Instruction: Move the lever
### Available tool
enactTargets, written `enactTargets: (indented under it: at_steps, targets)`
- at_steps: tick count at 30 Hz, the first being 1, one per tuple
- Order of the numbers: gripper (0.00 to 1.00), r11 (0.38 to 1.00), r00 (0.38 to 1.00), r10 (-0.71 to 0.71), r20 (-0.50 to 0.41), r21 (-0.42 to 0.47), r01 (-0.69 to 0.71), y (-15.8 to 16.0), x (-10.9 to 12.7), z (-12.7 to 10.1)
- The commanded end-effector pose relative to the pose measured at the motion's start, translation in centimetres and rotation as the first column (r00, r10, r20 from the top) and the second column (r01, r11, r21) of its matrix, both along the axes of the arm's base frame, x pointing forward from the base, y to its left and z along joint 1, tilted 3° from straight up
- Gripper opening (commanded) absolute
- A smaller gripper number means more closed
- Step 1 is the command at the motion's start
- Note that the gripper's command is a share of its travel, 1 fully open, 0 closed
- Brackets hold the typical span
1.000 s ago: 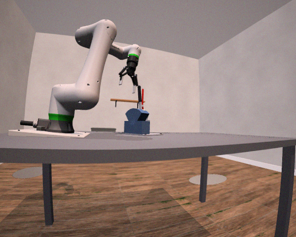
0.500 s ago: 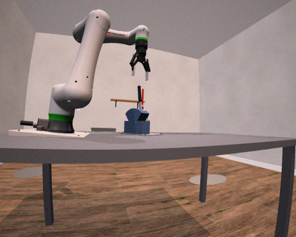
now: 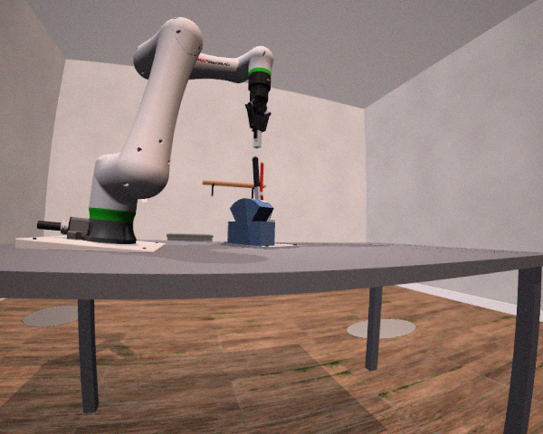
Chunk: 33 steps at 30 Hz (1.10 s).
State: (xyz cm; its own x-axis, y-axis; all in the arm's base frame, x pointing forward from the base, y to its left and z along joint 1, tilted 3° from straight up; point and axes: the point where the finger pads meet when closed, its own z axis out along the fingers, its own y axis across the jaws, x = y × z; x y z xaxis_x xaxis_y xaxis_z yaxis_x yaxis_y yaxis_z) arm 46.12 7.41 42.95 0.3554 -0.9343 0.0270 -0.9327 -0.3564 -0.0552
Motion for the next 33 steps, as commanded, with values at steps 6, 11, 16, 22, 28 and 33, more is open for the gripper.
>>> enactTargets:
  at_steps: [6, 11, 16, 22, 28, 33]
  targets:
    - [0.0, 1.0, 1.0, 0.0, 0.0, 0.0, 0.0, 0.0, 0.0, 0.02]
    - [0.0, 1.0, 1.0, 0.0, 0.0, 0.0, 0.0, 0.0, 0.0, 0.02]
    - [0.0, 1.0, 1.0, 0.0, 0.0, 0.0, 0.0, 0.0, 0.0, 0.02]
    - [0.0, 1.0, 1.0, 0.0, 0.0, 0.0, 0.0, 0.0, 0.0, 0.02]
    - [0.0, 1.0, 1.0, 0.0, 0.0, 0.0, 0.0, 0.0, 0.0, 0.02]
    - [0.56, 1.0, 1.0, 0.0, 0.0, 0.0, 0.0, 0.0, 0.0, 0.02]
